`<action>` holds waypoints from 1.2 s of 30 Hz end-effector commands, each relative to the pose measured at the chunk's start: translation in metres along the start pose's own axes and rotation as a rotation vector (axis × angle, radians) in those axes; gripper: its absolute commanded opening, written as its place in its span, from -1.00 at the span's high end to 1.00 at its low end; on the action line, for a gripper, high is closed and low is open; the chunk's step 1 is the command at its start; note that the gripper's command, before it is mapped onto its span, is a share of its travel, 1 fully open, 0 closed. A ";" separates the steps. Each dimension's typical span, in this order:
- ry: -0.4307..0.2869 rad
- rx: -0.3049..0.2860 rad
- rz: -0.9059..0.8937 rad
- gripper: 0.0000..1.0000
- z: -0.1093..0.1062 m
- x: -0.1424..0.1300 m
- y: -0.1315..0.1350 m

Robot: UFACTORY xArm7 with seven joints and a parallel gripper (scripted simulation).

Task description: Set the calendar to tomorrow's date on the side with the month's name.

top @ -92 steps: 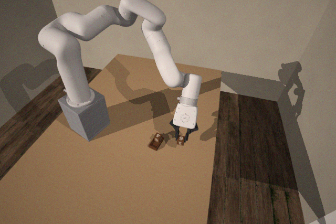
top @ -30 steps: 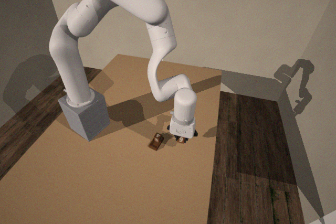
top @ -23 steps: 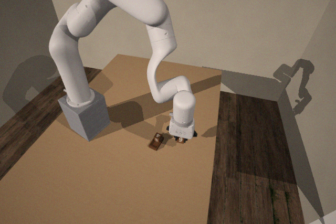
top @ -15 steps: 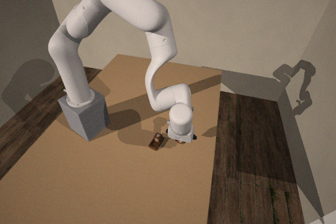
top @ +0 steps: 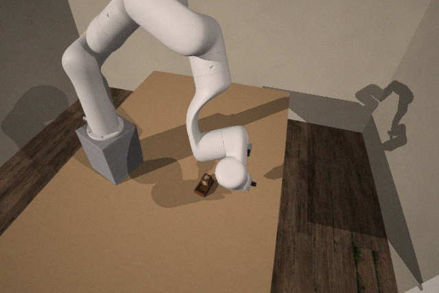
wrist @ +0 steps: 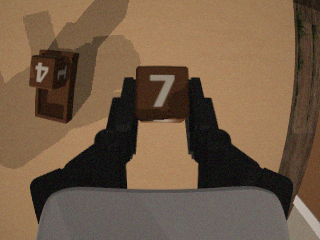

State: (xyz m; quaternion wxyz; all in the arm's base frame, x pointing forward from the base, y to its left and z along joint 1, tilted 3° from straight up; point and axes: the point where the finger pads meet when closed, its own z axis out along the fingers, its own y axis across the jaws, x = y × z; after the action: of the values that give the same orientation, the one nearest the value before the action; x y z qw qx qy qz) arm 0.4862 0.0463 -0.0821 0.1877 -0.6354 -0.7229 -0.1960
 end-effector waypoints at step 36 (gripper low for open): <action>0.395 -0.006 -0.005 0.43 -0.002 -0.009 0.002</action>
State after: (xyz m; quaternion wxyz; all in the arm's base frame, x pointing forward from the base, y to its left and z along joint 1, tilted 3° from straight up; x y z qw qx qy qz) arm 0.4877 0.0385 -0.0865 0.3250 -0.5839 -0.6722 -0.3187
